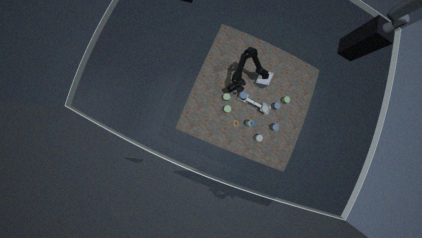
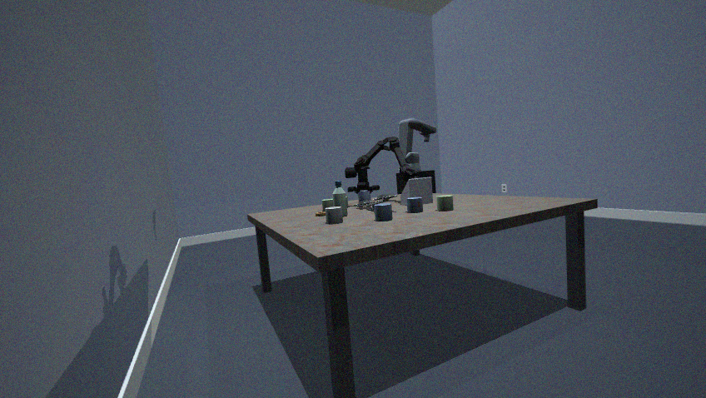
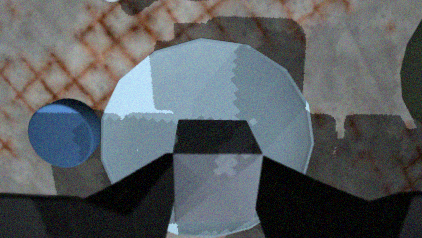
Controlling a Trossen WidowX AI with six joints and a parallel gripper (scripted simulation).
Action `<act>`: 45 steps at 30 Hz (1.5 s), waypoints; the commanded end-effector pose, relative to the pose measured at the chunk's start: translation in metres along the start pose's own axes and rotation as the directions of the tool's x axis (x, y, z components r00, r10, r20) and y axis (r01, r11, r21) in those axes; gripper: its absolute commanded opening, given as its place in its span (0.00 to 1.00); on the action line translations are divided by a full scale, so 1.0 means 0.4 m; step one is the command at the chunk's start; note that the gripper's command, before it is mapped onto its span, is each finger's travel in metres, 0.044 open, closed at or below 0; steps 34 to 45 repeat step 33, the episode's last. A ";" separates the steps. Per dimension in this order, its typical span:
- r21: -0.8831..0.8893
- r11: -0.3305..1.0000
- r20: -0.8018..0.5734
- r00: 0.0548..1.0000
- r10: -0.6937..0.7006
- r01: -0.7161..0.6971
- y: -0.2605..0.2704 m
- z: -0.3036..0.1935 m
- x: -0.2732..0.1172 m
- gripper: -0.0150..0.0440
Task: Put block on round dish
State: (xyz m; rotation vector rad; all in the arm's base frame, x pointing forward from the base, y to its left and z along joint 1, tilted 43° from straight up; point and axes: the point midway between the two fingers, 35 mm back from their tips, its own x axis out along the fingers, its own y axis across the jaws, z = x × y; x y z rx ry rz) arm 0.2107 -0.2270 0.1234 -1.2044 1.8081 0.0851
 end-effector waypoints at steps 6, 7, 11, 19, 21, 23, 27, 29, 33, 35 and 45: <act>0.002 1.000 -0.001 1.000 -0.001 0.001 -0.001 -0.001 -0.001 0.88; 0.002 1.000 -0.001 1.000 -0.001 0.001 -0.001 -0.001 -0.001 0.92; -0.001 1.000 0.004 1.000 0.004 -0.004 -0.002 0.004 -0.090 1.00; -0.007 1.000 0.007 1.000 0.003 -0.003 0.002 0.003 -0.190 1.00; -0.009 1.000 0.009 1.000 -0.001 0.001 0.003 0.001 -0.232 1.00; -0.009 1.000 0.009 1.000 -0.001 0.001 0.004 0.001 -0.237 1.00; -0.009 1.000 0.009 1.000 -0.001 0.001 0.004 0.001 -0.237 1.00; -0.009 1.000 0.009 1.000 -0.001 0.001 0.004 0.001 -0.237 1.00; -0.009 1.000 0.009 1.000 -0.001 0.001 0.004 0.001 -0.237 1.00; -0.009 1.000 0.009 1.000 -0.001 0.001 0.004 0.001 -0.237 1.00; -0.009 1.000 0.009 1.000 -0.001 0.001 0.004 0.001 -0.237 1.00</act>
